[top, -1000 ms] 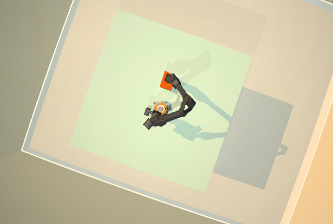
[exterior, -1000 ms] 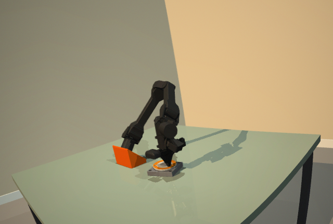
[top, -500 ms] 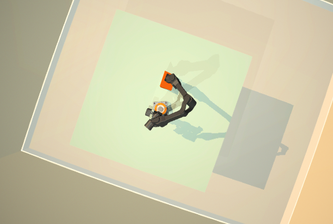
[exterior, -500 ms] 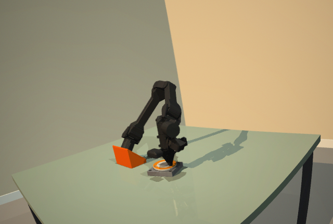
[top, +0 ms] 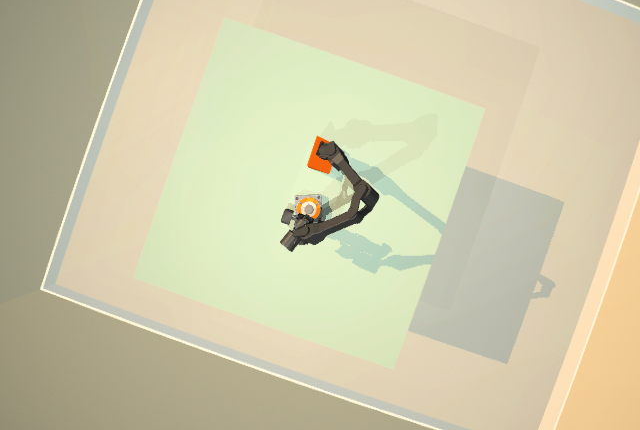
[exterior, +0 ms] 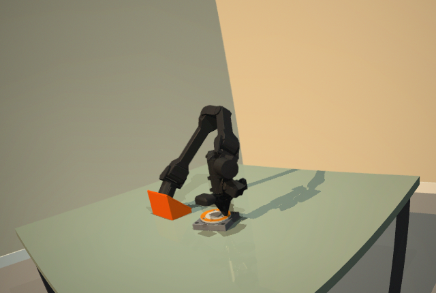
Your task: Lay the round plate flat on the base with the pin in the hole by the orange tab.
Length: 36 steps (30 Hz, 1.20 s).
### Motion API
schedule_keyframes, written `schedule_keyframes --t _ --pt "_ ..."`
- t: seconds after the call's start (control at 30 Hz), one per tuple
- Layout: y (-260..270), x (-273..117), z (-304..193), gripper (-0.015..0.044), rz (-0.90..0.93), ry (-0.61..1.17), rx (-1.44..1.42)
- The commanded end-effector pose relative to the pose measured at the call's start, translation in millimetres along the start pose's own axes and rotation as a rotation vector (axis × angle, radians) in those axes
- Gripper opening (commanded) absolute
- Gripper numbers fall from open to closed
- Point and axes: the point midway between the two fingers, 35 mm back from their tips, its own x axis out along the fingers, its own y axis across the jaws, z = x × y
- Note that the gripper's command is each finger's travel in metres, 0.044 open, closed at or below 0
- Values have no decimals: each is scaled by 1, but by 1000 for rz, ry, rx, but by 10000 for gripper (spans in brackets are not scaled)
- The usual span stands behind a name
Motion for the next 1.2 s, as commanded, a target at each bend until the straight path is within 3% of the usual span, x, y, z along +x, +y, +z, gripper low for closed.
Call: schedule_keyframes --t 0.0,1.17 --pt "8 1 -2 0 6 4 -4" --pt "36 0 -17 0 7 5 -3"
